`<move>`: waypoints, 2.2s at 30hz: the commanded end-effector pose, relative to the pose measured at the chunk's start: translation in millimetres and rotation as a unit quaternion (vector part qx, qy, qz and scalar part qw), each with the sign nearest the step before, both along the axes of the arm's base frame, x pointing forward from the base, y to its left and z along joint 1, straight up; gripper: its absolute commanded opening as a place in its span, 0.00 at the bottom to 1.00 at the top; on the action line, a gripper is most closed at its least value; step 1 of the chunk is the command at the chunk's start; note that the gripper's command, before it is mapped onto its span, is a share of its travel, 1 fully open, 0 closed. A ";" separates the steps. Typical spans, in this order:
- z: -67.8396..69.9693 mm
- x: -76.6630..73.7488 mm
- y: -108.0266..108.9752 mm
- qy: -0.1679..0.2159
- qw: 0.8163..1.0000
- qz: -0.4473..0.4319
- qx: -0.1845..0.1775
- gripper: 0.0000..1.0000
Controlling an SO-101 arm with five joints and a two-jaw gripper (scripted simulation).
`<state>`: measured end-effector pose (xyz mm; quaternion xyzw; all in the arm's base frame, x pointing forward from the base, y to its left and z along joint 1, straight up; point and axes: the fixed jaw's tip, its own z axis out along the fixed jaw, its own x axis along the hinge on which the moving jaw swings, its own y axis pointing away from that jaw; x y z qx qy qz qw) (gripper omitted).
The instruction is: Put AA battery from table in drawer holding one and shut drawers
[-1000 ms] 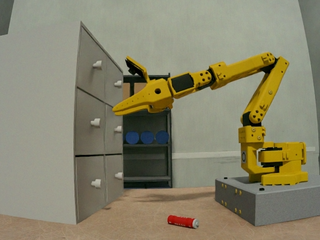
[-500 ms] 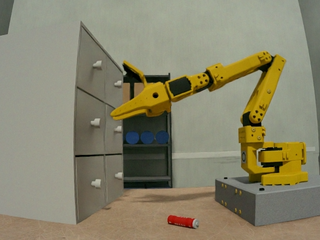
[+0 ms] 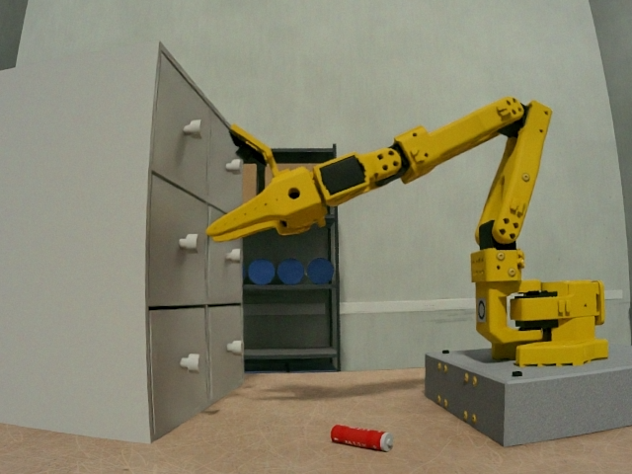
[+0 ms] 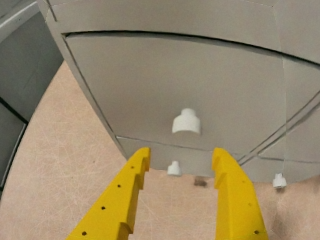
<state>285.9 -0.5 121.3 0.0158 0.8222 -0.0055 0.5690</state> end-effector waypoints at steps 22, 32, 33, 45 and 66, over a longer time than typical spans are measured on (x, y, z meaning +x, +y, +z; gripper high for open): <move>-7.4 20.0 -4.3 -0.004 1.000 -0.006 0.001 0.21; -7.4 20.1 -4.5 -0.004 1.000 -0.007 0.001 0.21; -7.5 20.2 -4.7 -0.004 1.000 -0.007 0.001 0.21; -7.7 21.6 -6.9 -0.004 1.000 -0.010 0.001 0.21; -7.8 21.9 -7.4 -0.004 1.000 -0.011 0.001 0.21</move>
